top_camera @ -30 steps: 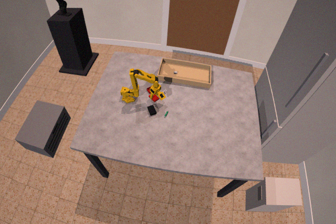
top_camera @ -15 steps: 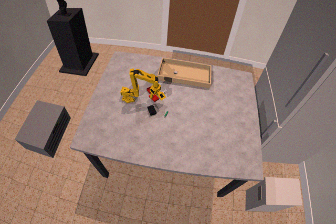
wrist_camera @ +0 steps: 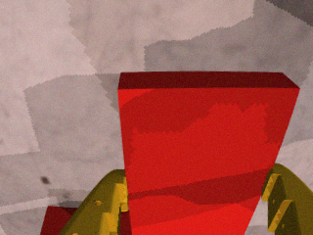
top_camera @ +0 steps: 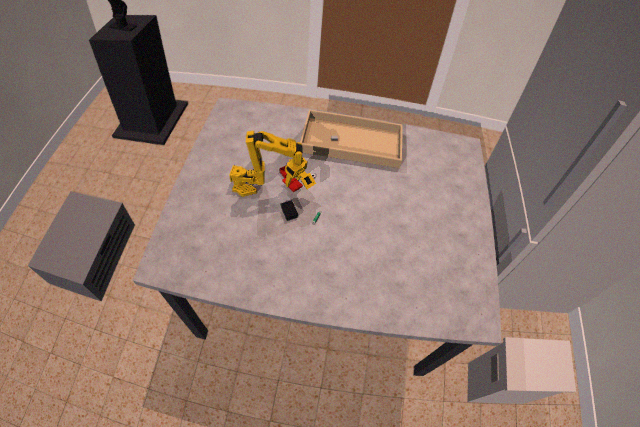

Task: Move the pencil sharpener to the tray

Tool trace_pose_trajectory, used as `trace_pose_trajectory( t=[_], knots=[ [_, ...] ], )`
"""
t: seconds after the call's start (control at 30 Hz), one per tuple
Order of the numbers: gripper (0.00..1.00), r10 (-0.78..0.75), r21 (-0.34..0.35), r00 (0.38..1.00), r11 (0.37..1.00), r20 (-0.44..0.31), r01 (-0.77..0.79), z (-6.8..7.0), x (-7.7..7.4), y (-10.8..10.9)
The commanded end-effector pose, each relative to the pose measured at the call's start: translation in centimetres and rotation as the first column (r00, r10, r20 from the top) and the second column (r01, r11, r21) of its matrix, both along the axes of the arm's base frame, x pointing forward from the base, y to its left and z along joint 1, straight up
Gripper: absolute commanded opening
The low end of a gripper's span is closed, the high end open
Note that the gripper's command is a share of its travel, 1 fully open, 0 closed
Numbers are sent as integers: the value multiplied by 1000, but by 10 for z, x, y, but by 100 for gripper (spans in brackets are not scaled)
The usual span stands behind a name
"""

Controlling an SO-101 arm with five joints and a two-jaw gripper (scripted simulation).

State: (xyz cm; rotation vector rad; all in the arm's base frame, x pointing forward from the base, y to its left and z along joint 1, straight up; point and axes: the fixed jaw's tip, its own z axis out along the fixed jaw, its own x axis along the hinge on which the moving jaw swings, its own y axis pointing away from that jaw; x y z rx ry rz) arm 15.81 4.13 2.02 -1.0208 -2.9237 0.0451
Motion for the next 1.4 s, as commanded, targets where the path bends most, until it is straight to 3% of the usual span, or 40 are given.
trace_pose_trajectory(
  t=[0.0, 0.23, 0.57, 1.37],
  knots=[
    [24, -13, 13, 999, 1000, 51, 12, 18, 8, 0],
    [24, -13, 13, 999, 1000, 51, 12, 34, 7, 0],
    [24, -13, 13, 999, 1000, 51, 12, 45, 5, 0],
    [24, -13, 13, 999, 1000, 51, 12, 47, 5, 0]
  ],
)
